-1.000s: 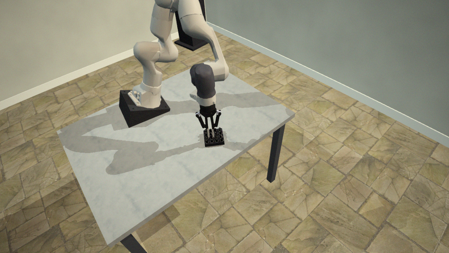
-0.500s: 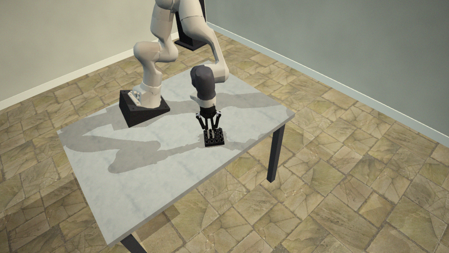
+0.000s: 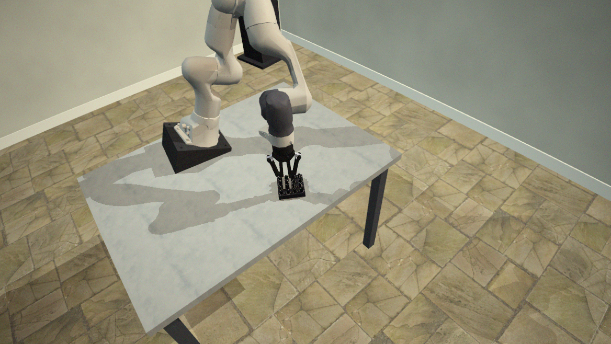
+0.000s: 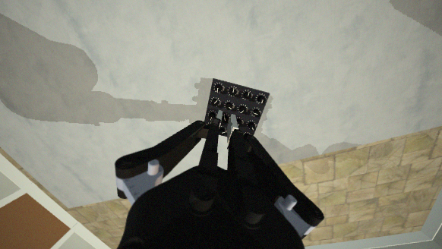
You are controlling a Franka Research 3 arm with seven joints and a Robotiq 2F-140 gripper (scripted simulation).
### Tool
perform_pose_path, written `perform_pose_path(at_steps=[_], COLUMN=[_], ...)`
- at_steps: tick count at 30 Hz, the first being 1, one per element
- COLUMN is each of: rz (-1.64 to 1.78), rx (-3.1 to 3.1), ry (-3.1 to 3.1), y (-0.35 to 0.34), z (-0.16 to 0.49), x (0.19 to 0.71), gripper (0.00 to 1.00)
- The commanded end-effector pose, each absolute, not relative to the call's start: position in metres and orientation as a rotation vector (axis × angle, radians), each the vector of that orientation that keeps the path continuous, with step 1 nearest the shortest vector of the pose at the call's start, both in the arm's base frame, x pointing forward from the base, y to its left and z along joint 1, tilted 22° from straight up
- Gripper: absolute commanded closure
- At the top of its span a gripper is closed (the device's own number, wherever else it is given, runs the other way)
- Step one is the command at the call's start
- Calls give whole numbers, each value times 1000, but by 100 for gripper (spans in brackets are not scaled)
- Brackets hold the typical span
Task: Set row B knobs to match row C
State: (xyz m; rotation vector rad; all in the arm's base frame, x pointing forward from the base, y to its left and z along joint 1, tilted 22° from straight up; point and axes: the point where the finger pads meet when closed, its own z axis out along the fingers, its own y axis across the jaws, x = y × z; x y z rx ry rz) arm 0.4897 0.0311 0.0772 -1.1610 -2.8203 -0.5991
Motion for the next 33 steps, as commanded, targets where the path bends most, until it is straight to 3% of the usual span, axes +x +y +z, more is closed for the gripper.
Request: perform_pose_path(at_steps=[1,30,31,33], rz=[-602,-602,-602,-602], rx=[-1154,-1154,-1154,-1154], ry=[-2827,-2827,-2827,-2827], y=[32,32,32,32], z=[77,77,77,77], x=[491,491,491,491], gripper=[88,88,95,95])
